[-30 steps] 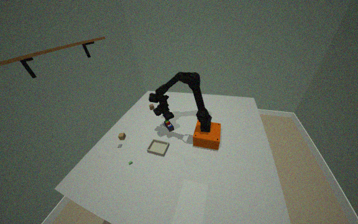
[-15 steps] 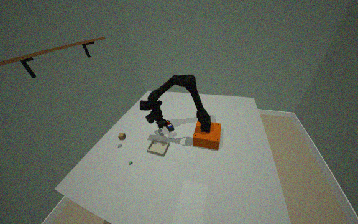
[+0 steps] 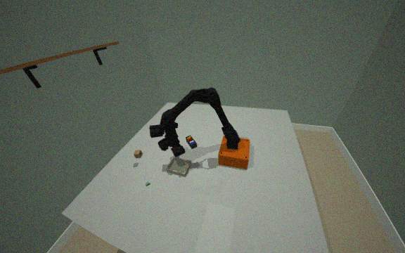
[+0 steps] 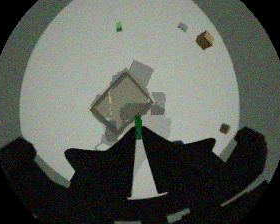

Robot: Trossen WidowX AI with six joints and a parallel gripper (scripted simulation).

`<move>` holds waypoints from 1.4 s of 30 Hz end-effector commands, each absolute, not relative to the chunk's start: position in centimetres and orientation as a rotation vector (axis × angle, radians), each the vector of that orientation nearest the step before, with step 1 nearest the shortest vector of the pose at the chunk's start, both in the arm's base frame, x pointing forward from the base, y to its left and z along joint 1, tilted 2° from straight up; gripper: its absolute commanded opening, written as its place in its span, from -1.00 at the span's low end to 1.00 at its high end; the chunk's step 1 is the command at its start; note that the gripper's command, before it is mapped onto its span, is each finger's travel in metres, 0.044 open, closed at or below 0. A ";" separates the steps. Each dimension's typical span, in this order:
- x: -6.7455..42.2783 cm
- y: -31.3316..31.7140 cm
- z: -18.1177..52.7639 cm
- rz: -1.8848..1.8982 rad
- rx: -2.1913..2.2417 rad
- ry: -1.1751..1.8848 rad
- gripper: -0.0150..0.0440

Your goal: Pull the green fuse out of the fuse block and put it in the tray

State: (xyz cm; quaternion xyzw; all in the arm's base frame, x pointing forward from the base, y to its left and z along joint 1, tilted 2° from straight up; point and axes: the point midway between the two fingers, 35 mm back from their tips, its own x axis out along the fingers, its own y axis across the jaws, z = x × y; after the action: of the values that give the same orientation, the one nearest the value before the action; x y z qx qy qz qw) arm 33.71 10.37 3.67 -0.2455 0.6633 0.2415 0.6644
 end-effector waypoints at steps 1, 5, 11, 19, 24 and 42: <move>33.3 12.7 3.5 0.551 -0.548 1.503 -0.49; 33.0 14.3 3.5 0.553 -0.547 1.503 -0.49; 33.0 14.3 2.9 0.553 -0.547 1.503 -0.49; 33.0 14.3 1.6 0.553 -0.547 1.503 -0.49; 33.0 14.3 0.8 0.553 -0.547 1.503 -0.49; 33.1 14.3 -0.2 0.552 -0.552 1.497 0.13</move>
State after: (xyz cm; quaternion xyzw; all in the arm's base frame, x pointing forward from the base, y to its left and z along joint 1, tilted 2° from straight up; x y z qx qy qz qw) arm 33.05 14.25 -0.24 -0.2442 0.6634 0.2444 0.6638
